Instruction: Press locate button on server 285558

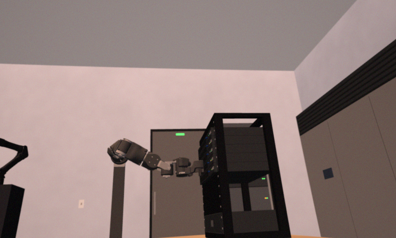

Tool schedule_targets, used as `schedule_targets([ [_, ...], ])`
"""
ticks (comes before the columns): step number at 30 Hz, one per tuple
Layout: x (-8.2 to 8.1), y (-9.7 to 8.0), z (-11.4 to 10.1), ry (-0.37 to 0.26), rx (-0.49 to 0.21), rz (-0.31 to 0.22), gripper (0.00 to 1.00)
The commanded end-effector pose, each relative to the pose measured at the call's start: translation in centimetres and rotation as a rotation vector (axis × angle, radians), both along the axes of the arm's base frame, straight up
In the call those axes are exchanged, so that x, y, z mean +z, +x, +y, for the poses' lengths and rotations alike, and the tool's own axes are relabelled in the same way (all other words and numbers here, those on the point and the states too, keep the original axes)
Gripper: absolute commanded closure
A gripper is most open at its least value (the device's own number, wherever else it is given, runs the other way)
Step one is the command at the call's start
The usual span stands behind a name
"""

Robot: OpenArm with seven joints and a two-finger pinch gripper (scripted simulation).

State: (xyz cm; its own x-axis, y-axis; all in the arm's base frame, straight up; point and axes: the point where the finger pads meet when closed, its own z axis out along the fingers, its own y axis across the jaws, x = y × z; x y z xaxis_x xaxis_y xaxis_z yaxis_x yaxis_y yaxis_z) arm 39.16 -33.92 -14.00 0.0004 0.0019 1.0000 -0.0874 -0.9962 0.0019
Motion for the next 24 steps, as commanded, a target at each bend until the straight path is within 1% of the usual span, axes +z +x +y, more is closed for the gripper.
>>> schedule_targets([
  [1, 0.2, 0.3, 0.0, -0.004, 0.006, -0.003, 0.4],
  [7, 0.3, 1.7, -0.1, -0.004, 0.006, -0.003, 0.4],
  [11, 0.3, 2.3, -0.2, -0.004, 0.006, -0.003, 0.4],
  [24, 0.3, 2.5, -0.2, -0.004, 0.006, -0.003, 0.4],
])
